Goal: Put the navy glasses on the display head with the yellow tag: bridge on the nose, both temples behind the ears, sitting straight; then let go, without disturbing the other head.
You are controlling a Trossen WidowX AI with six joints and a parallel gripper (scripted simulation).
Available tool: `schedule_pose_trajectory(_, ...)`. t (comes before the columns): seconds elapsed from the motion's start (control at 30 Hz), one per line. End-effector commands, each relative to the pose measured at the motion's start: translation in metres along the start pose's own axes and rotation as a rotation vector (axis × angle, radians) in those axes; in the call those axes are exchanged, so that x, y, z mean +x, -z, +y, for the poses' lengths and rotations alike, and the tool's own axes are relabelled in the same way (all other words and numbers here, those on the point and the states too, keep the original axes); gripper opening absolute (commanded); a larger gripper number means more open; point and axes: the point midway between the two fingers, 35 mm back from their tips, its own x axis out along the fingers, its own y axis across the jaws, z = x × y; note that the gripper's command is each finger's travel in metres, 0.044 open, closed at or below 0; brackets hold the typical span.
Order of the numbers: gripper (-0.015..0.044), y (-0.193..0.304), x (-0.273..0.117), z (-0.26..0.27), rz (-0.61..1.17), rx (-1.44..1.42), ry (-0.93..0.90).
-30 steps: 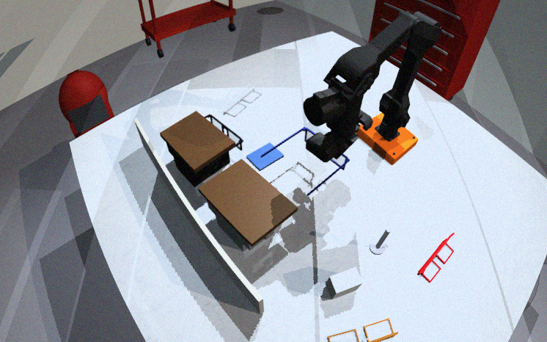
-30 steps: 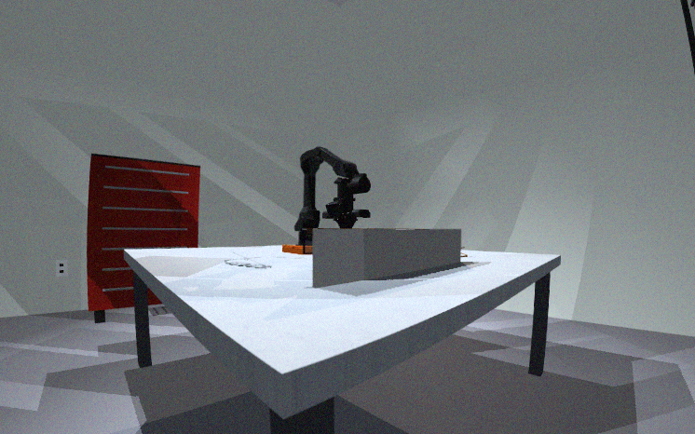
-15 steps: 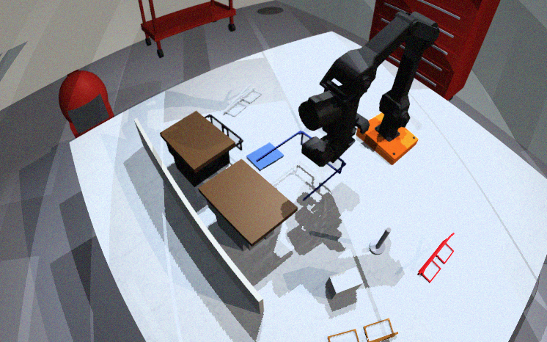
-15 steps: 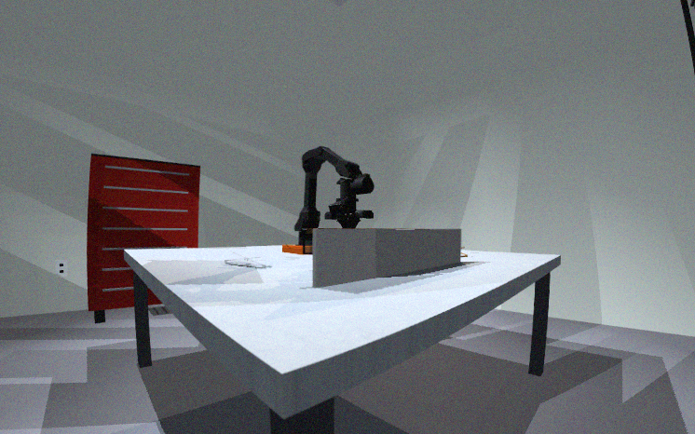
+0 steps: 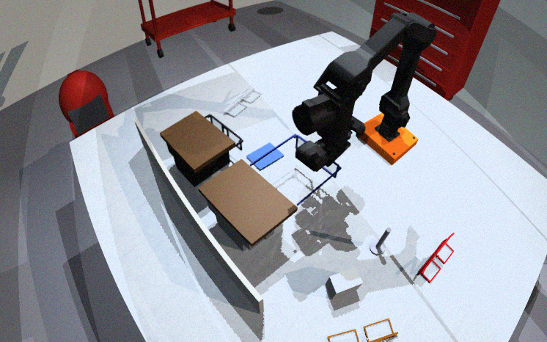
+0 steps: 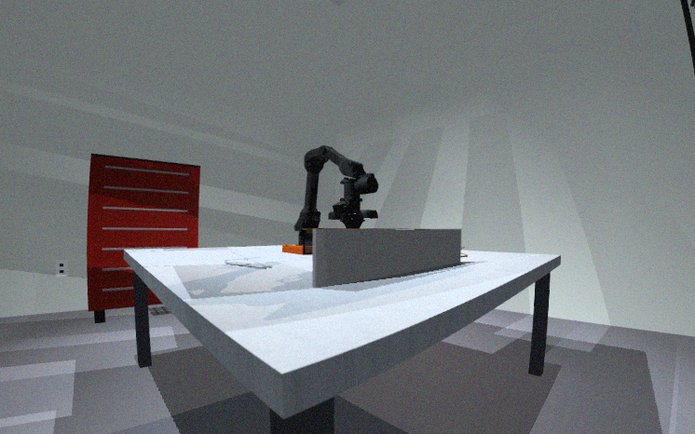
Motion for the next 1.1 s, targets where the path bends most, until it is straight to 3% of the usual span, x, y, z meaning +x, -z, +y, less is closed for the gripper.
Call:
schedule_pose_trajectory(0.0,0.0,0.001,-0.001,0.008,0.004,0.005,-0.007)
schedule_pose_trajectory(1.07,0.0,0.0,-0.001,0.054,0.004,0.005,0.0)
